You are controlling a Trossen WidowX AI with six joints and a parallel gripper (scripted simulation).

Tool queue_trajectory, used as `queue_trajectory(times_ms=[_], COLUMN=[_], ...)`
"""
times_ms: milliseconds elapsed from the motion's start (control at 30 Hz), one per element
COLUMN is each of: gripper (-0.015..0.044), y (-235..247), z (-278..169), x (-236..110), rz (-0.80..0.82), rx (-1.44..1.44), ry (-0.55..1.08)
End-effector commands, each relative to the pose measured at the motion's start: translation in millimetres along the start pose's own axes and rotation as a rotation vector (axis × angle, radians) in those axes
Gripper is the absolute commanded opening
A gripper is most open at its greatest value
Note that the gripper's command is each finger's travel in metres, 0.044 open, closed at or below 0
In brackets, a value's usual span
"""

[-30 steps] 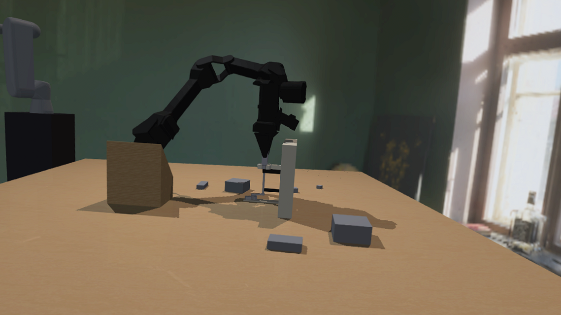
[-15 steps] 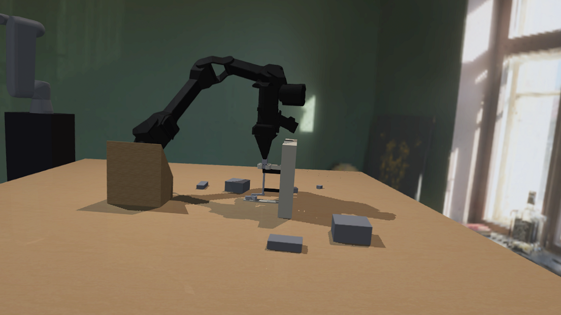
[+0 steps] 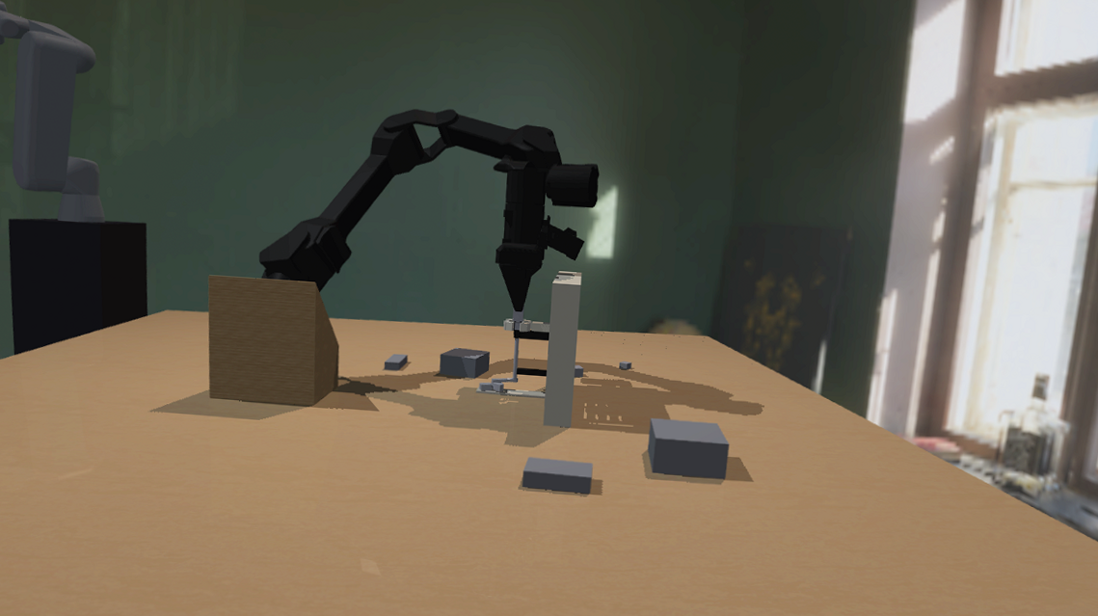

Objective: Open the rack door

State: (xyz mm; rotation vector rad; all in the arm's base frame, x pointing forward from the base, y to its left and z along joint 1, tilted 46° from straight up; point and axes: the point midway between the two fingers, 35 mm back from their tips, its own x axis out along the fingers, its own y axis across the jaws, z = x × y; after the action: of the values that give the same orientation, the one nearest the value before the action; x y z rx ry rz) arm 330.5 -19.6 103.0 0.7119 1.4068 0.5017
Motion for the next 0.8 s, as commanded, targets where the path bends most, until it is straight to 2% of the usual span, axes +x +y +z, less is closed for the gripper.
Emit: queue_trajectory(times_ms=[0,767], gripper=[0.0012,0.0012], y=[0.1,-0.4], z=[-0.3,-0.2], x=[0.7,0.7], rz=[0.002,0.000], rx=[-0.127,-1.261], ry=[0.001,-0.001])
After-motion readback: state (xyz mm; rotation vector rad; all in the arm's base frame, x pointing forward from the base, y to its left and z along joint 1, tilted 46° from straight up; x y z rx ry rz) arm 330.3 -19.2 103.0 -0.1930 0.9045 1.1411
